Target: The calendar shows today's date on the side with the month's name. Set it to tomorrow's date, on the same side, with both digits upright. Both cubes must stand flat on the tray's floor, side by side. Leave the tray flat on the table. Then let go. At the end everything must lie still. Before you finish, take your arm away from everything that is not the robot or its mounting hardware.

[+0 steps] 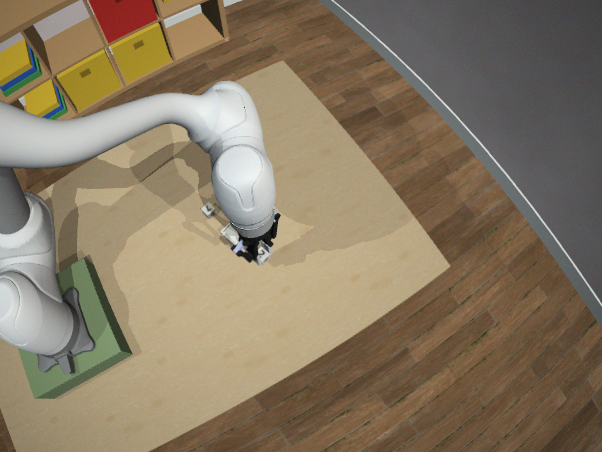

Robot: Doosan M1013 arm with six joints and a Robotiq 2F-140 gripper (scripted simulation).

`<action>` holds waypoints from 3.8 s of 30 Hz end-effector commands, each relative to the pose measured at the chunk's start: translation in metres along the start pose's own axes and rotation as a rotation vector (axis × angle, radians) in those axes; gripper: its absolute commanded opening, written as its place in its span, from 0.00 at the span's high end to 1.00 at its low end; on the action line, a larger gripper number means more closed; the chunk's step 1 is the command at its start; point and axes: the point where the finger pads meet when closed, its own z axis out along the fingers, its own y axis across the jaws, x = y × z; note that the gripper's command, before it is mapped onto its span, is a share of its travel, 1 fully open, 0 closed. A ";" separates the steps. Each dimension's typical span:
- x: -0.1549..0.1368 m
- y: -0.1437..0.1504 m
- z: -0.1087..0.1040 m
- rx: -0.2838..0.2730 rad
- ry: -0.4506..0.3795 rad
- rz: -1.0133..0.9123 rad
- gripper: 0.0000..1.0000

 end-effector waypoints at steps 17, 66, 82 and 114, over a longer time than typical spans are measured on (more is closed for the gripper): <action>0.000 0.000 -0.052 0.000 0.000 0.000 0.84; -0.091 0.000 -0.013 0.000 0.000 -0.001 0.84; -0.091 0.000 0.003 0.000 0.000 -0.001 0.84; -0.091 0.000 0.003 0.000 0.000 -0.001 0.84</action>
